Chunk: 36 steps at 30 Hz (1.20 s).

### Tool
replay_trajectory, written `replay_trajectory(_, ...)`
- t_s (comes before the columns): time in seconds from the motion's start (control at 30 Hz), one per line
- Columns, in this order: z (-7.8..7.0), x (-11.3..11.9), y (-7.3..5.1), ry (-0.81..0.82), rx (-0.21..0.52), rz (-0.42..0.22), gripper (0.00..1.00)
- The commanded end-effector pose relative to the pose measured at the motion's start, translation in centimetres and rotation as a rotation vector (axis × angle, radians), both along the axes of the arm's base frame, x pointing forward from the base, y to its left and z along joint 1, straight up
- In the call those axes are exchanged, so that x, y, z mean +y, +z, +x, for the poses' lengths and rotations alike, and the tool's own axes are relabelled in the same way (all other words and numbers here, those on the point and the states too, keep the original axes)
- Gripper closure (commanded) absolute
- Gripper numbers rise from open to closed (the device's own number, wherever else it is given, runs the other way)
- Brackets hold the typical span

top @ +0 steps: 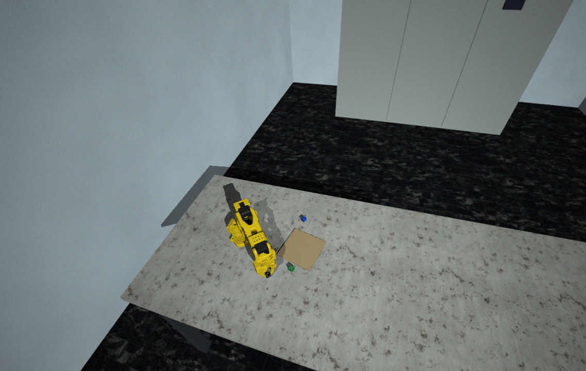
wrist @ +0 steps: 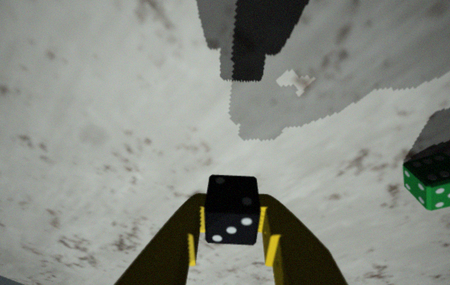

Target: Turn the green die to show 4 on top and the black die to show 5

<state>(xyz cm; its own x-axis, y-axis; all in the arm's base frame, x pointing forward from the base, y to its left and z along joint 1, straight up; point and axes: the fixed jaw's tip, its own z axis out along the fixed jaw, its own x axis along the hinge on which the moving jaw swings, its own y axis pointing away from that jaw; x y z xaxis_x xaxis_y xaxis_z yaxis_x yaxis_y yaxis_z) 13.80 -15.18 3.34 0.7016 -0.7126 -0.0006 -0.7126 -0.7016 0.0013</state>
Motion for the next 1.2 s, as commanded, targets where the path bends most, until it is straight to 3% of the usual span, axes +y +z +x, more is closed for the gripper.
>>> replay_trajectory(0.0,0.2,-0.4,0.4,0.003,-0.030,-0.029,1.00)
replay_trajectory(1.17,0.3,-0.4,-0.9,0.003,-0.030,-0.029,1.00)
